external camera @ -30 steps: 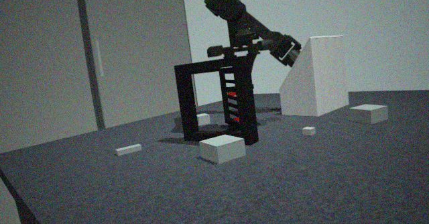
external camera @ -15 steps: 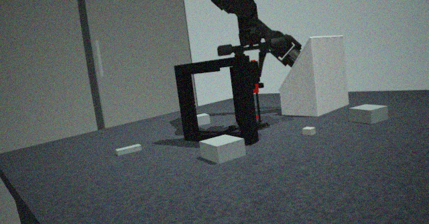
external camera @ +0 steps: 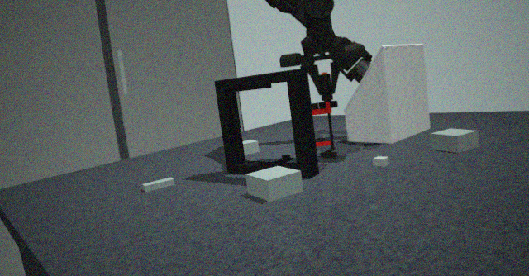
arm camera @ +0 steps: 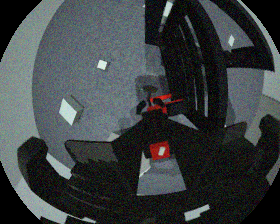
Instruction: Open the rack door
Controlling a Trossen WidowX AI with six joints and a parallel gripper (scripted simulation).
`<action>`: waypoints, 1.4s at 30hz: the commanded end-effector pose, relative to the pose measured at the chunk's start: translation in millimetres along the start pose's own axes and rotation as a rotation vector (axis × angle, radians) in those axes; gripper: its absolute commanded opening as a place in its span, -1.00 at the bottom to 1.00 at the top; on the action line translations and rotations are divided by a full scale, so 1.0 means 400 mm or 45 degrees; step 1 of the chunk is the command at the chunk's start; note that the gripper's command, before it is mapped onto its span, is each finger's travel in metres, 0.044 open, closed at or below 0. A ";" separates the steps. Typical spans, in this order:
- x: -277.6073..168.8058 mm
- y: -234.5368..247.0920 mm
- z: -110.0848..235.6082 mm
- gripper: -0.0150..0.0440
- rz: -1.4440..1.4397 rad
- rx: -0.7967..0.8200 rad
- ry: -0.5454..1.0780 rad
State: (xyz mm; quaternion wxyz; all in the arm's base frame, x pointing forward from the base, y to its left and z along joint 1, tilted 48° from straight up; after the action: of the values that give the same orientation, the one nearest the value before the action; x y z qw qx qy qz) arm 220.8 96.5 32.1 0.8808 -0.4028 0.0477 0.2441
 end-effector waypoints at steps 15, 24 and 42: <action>0.020 0.090 0.000 -0.42 -0.365 0.002 -0.006; 0.040 0.136 0.000 -0.42 -0.547 0.004 -0.006; 0.053 0.162 0.001 -0.42 -0.649 0.005 -0.007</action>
State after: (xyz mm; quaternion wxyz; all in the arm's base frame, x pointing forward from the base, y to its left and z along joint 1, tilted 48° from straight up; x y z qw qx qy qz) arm 208.9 141.0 -18.2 0.9142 -0.4009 -0.0549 0.0223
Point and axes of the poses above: the point midway between the two fingers, 35 mm back from their tips, its own z axis back along the fingers, its own y axis across the jaws, x = y × z, the point moved 4 cm from there along z, back along the fingers, and after that the axes turned 7 degrees about -z, right-handed, at the moved point
